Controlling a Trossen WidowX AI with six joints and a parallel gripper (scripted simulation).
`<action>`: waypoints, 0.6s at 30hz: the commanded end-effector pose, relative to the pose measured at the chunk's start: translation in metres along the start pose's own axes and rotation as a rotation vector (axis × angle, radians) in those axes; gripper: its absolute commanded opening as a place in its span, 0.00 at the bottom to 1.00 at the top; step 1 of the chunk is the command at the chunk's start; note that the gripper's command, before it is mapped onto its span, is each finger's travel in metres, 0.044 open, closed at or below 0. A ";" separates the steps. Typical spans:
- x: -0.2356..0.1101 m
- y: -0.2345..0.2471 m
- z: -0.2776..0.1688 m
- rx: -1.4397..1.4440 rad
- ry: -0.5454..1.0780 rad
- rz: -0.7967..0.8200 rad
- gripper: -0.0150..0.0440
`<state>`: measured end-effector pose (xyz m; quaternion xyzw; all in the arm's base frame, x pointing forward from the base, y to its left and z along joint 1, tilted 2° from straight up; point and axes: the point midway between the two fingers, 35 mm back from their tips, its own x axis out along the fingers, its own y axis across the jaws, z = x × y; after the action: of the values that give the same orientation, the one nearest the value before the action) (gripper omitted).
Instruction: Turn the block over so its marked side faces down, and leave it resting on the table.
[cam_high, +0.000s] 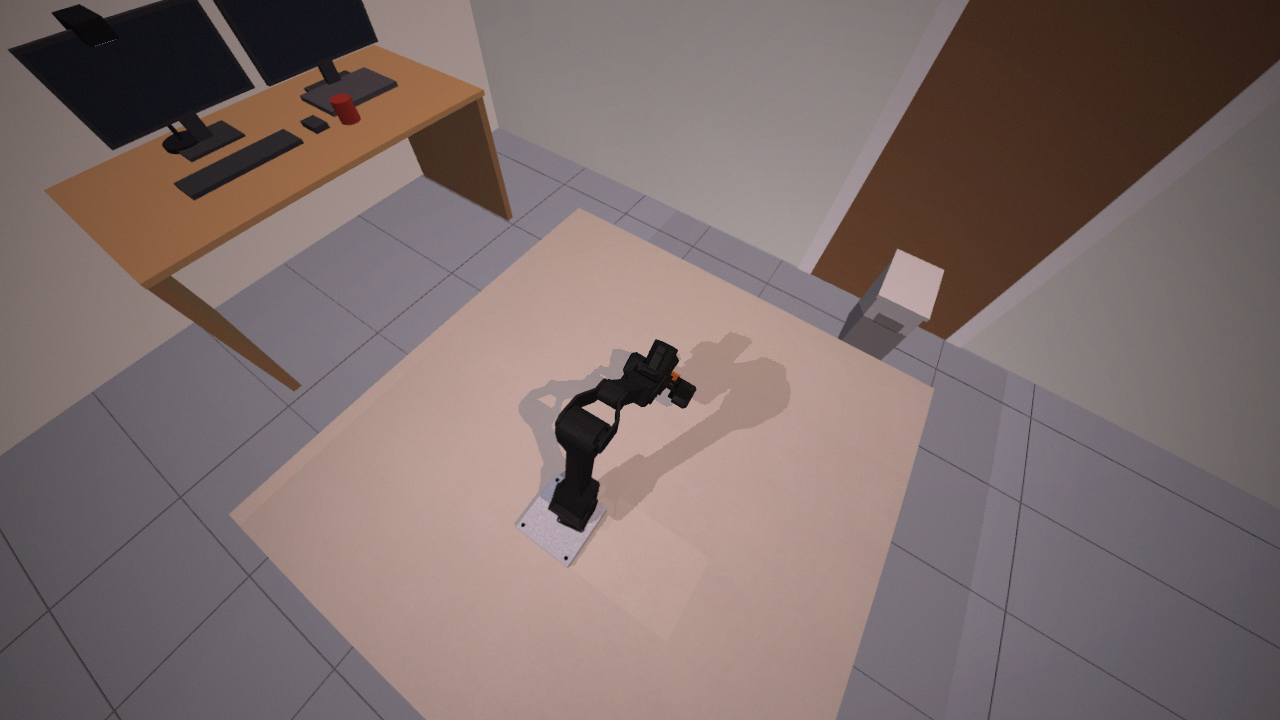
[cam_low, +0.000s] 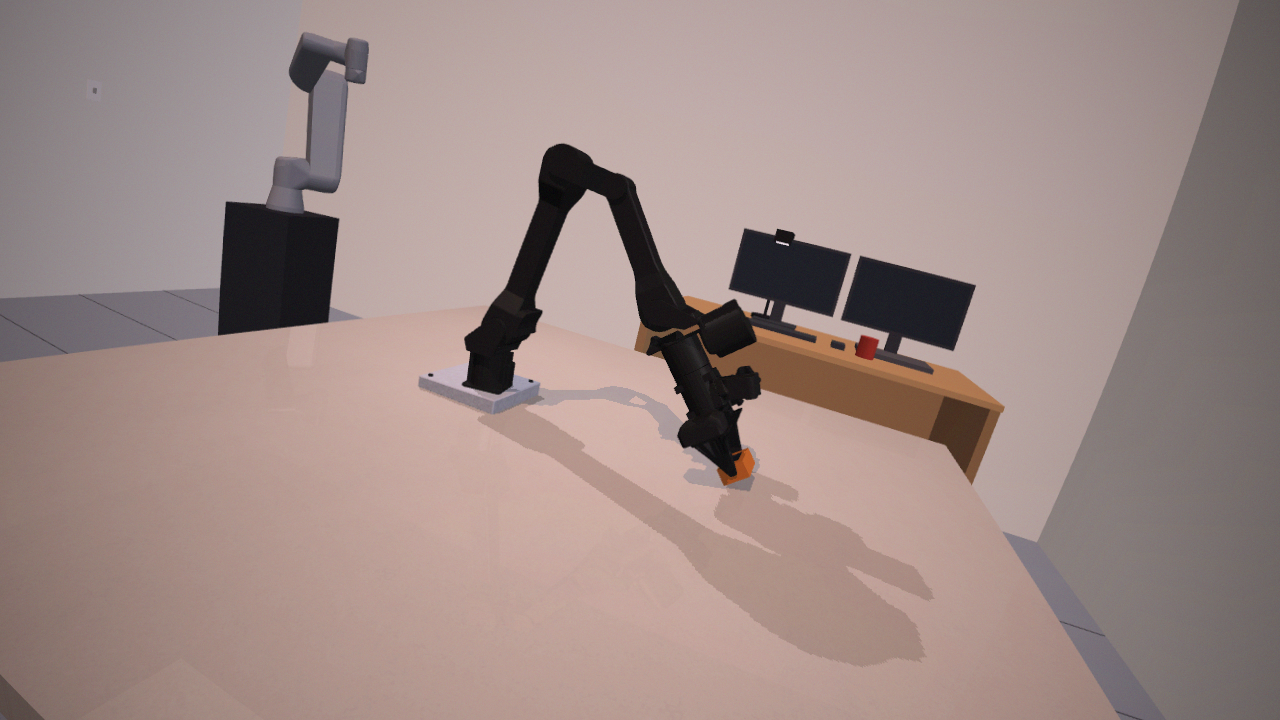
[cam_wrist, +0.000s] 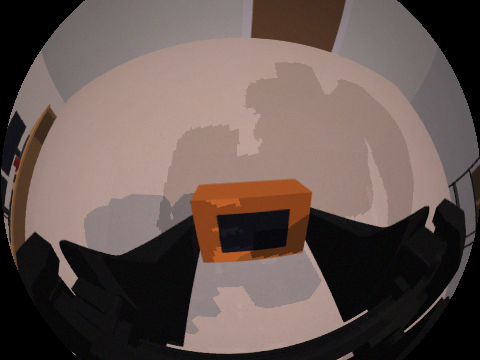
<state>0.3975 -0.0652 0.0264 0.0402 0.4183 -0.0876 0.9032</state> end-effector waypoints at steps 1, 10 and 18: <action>0.008 0.000 -0.001 0.000 -0.063 -0.003 0.25; 0.017 0.000 -0.006 -0.001 -0.199 -0.003 0.25; 0.016 0.000 -0.012 0.000 -0.319 -0.003 0.25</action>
<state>0.4051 -0.0664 0.0142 0.0291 0.2807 -0.0935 0.9548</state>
